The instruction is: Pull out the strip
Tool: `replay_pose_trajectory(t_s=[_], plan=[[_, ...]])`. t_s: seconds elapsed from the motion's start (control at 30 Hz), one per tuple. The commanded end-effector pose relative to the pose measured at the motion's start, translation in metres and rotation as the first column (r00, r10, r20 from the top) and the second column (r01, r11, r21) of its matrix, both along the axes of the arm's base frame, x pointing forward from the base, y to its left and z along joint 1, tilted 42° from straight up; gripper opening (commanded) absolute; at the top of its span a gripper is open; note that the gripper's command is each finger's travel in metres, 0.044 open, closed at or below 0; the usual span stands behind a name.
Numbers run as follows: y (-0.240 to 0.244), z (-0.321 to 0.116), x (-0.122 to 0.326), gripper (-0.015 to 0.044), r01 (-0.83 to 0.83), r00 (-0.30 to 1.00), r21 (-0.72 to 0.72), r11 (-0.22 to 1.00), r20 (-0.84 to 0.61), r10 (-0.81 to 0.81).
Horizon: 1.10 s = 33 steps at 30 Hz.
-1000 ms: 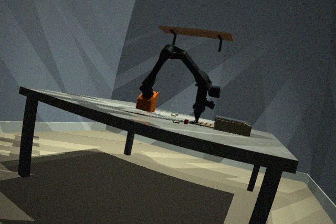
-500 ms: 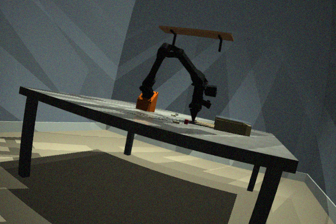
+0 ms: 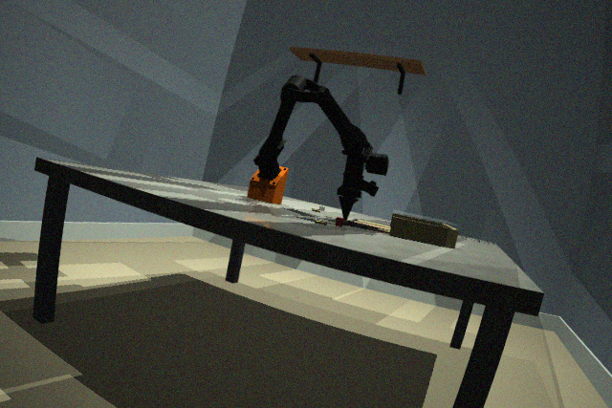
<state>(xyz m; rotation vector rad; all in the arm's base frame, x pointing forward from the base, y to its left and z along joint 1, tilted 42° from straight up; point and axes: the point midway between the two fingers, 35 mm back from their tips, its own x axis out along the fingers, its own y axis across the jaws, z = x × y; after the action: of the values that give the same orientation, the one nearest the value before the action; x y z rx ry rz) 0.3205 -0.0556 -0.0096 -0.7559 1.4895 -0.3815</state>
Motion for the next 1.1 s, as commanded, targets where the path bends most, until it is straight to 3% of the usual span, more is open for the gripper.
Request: replay_pose_trajectory(t_s=[0.0,1.07], plan=[[-0.008,-0.004,-0.014,0.0,0.013,1.0,-0.008,1.0,-0.028,-0.013],[-0.016,0.0,-0.059,0.0,0.013,0.999,-0.008,1.0,-0.031,-0.013]])
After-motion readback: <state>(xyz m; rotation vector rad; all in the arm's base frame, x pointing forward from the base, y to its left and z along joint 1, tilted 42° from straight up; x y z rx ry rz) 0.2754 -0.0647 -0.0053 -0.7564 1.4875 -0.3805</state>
